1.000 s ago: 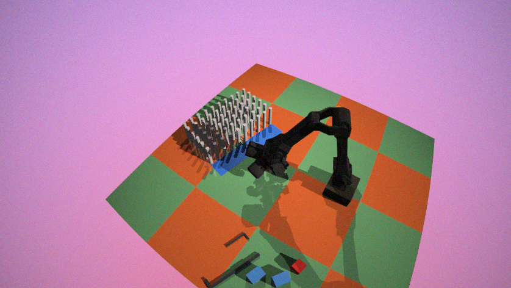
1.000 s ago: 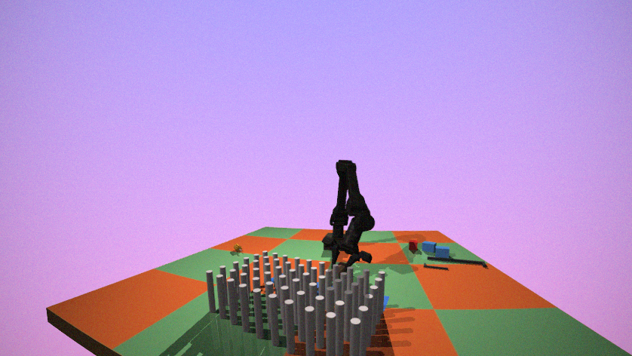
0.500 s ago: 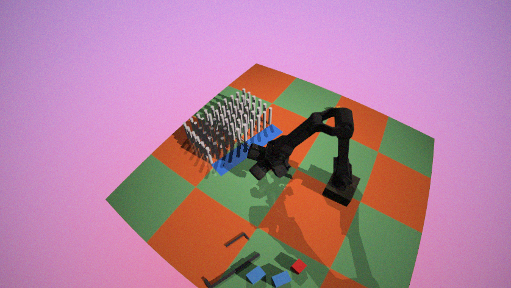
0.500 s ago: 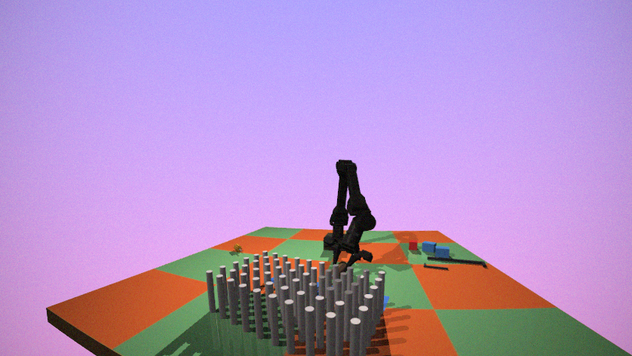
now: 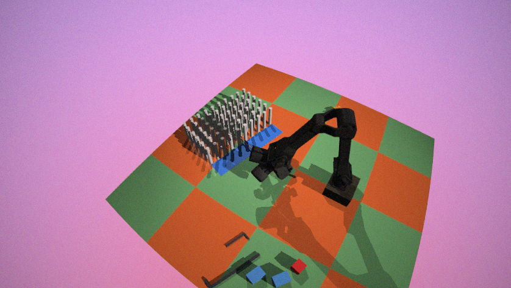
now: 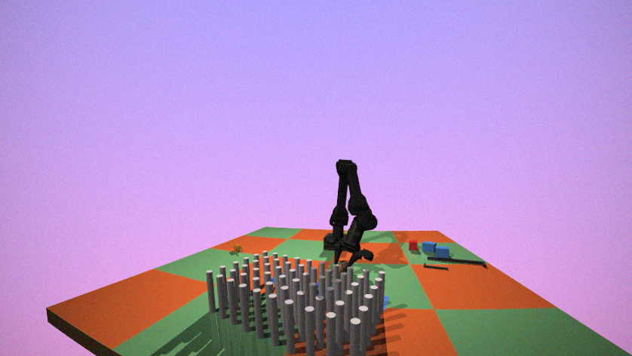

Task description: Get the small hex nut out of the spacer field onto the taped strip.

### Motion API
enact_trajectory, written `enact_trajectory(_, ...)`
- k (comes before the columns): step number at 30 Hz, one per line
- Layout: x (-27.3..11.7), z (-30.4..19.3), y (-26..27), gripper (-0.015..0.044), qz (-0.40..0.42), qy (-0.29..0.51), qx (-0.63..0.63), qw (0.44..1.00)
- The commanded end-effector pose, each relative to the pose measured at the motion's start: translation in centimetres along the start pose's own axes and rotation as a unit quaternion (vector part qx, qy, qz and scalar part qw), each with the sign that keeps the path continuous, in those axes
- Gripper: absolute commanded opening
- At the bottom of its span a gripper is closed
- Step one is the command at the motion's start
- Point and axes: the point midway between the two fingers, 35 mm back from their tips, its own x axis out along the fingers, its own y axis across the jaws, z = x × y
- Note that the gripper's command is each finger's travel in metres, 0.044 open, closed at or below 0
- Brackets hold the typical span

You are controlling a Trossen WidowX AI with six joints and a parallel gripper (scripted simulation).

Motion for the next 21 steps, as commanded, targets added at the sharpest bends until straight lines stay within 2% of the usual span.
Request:
enact_trajectory(1, -0.2, 0.3, 0.1, 0.0, 0.002, 0.001, 0.001, 1.0)
enact_trajectory(21, -1.0, 1.9, 0.1, 0.0, 0.002, 0.0, 0.001, 1.0)
